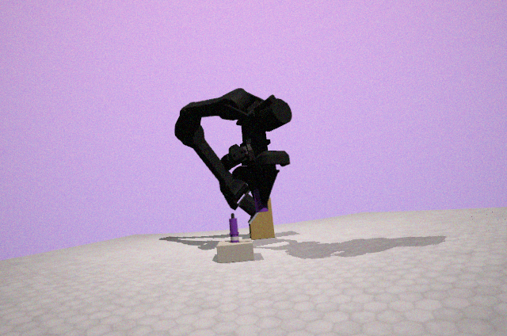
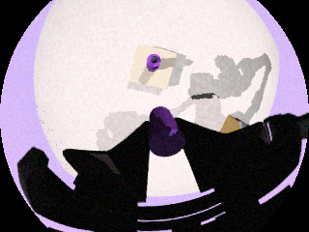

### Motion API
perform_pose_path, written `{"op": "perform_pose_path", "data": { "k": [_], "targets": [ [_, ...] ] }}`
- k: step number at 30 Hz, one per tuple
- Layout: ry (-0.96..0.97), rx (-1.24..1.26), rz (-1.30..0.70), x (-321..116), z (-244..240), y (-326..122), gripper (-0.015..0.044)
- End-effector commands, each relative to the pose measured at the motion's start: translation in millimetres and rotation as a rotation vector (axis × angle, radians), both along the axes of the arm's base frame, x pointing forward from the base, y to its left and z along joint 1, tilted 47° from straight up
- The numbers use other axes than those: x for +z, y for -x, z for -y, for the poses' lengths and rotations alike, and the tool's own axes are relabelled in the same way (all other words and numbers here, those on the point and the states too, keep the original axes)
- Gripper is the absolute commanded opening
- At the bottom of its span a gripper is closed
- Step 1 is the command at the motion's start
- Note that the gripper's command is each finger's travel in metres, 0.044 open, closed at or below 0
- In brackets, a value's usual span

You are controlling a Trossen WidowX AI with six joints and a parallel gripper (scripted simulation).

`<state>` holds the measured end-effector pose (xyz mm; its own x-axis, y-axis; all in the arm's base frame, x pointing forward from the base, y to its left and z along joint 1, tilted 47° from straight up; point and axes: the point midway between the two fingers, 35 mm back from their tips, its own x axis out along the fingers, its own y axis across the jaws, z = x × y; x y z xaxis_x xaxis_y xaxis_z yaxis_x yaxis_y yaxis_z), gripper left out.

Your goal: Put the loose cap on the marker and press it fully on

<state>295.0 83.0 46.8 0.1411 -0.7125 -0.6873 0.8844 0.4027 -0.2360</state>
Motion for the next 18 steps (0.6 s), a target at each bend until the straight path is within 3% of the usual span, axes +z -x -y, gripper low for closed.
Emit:
{"op": "perform_pose_path", "data": {
  "k": [1,11,18],
  "targets": [
    [0.000,0.003,0.005,19,6,-10,0.0000],
    [0.006,0.001,0.006,60,22,-26,0.0000],
    [0.007,0.001,0.007,61,25,-28,0.0000]
  ]
}}
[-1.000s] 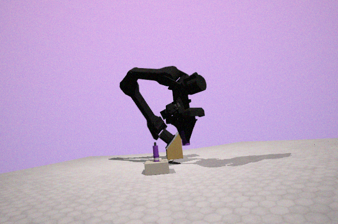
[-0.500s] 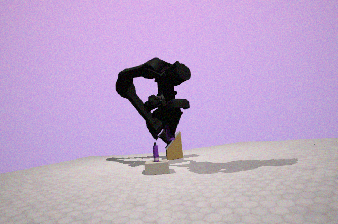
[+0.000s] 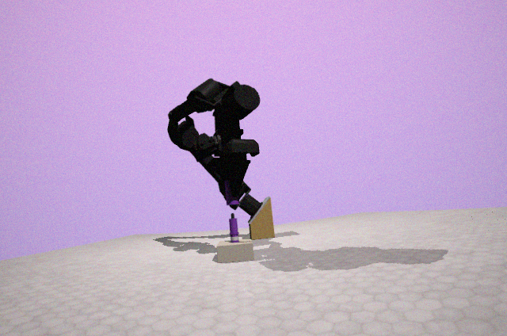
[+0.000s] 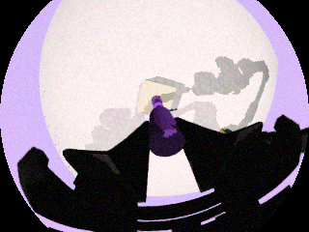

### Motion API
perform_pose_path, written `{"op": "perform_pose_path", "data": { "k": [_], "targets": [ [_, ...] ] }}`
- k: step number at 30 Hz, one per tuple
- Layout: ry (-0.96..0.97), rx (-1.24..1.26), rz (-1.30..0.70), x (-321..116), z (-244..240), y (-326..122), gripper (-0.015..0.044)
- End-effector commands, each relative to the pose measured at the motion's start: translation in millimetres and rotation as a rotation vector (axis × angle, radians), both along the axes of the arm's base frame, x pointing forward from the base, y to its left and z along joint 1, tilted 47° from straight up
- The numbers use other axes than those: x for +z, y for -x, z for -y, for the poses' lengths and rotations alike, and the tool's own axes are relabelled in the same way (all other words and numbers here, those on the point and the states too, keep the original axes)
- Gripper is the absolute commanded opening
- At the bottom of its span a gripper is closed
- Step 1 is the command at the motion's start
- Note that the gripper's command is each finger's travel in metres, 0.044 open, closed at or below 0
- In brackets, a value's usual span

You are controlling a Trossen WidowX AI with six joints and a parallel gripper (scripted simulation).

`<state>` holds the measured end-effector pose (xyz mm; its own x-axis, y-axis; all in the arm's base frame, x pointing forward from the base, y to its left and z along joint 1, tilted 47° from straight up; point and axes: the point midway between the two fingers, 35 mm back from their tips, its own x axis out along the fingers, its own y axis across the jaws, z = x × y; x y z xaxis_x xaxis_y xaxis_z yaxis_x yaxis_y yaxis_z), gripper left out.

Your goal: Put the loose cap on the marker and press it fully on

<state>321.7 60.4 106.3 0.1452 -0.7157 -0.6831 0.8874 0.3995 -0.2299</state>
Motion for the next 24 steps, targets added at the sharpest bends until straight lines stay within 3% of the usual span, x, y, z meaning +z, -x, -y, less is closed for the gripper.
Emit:
{"op": "perform_pose_path", "data": {
  "k": [1,24],
  "targets": [
    [0.003,0.003,-0.002,0,4,-1,0.0000],
    [0.002,0.004,-0.001,-20,25,-7,0.0000]
  ]
}}
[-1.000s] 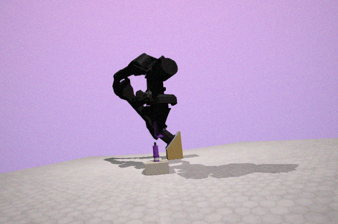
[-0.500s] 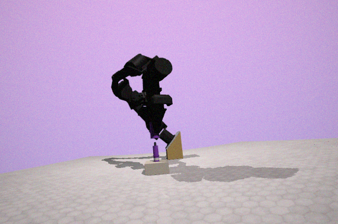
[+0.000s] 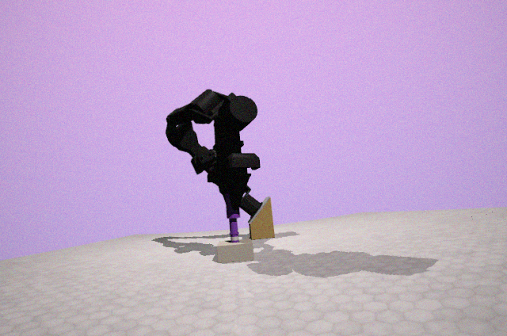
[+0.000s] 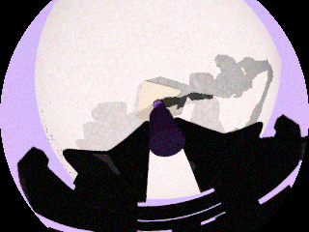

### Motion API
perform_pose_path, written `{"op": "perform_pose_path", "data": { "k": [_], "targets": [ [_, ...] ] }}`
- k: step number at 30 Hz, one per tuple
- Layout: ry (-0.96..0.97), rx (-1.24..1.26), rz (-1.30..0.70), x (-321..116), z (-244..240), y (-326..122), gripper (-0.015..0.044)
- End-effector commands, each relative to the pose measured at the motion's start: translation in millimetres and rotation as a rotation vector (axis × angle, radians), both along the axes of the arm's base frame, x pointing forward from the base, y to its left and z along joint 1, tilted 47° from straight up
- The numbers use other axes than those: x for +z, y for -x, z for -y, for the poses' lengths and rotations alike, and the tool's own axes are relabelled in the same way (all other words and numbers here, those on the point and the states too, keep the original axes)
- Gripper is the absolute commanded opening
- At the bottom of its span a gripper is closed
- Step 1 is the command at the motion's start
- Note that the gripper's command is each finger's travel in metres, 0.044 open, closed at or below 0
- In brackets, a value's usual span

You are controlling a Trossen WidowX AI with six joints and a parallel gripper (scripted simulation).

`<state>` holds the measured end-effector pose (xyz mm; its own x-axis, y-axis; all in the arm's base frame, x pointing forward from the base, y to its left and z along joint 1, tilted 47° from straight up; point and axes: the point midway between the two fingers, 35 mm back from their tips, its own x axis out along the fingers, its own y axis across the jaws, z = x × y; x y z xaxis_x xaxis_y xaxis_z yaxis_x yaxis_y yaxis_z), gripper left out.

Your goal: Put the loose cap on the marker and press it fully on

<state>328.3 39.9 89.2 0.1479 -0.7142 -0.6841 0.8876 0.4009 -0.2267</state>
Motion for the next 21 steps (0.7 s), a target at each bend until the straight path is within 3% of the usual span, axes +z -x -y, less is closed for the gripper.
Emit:
{"op": "perform_pose_path", "data": {
  "k": [1,21],
  "targets": [
    [0.004,0.003,-0.004,-5,6,0,0.0000],
    [0.007,0.002,-0.003,-20,25,-3,0.0000]
  ]
}}
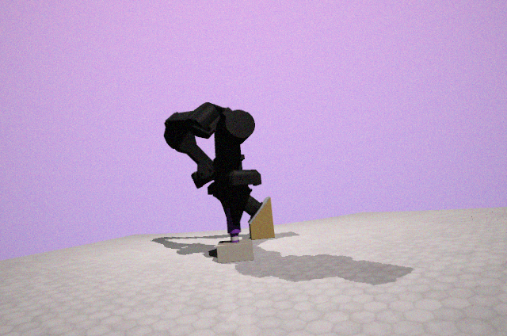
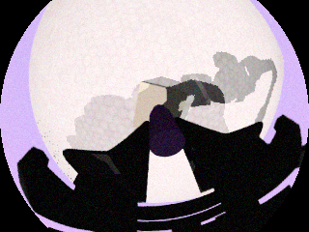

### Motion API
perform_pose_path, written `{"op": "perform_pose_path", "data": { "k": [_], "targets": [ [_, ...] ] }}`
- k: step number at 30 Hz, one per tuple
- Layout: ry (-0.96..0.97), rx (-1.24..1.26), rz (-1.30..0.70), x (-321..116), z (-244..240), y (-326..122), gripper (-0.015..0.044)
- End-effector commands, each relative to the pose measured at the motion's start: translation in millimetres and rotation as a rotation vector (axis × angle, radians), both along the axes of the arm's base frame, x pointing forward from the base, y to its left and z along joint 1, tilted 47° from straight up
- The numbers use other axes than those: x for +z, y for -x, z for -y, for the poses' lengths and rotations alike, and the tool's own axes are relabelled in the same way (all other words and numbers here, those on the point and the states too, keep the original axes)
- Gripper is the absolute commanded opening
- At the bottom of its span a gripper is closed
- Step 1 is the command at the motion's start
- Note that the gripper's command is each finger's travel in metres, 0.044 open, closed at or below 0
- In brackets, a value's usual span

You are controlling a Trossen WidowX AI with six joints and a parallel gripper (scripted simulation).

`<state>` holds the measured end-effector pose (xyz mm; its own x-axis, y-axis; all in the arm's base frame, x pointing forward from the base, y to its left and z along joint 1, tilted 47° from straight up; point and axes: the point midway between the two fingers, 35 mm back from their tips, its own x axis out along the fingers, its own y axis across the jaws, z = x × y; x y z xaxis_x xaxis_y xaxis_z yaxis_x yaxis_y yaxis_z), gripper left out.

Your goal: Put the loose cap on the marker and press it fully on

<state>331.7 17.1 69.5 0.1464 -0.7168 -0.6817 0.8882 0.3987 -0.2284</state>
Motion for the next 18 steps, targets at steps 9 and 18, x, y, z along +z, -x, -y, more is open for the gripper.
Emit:
{"op": "perform_pose_path", "data": {
  "k": [9,18],
  "targets": [
    [0.001,0.000,0.000,-0.8,0.9,0.2,0.0131],
    [0.001,0.000,0.000,-0.8,0.9,0.2,0.0367]
  ]
}}
